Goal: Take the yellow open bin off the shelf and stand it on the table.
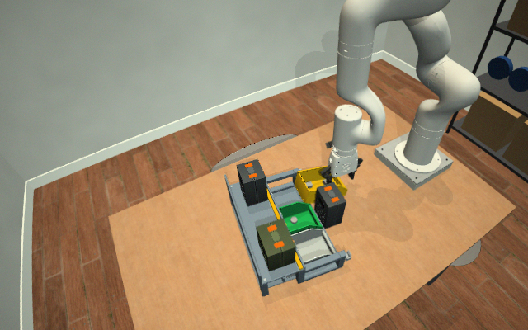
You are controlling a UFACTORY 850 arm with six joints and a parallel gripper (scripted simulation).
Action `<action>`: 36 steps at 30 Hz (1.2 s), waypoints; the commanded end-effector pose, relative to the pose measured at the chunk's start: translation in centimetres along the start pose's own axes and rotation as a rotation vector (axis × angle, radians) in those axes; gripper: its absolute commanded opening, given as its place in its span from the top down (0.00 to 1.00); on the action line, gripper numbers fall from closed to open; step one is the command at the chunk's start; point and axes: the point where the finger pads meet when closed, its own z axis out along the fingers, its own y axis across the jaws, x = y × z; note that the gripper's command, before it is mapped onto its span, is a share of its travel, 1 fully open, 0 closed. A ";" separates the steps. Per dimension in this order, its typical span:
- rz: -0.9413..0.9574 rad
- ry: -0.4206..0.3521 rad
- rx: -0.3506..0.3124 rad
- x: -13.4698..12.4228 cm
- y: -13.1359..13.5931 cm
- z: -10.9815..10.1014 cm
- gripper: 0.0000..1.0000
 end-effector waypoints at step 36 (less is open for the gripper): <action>0.000 0.020 0.034 -0.2 0.2 -9.0 0.00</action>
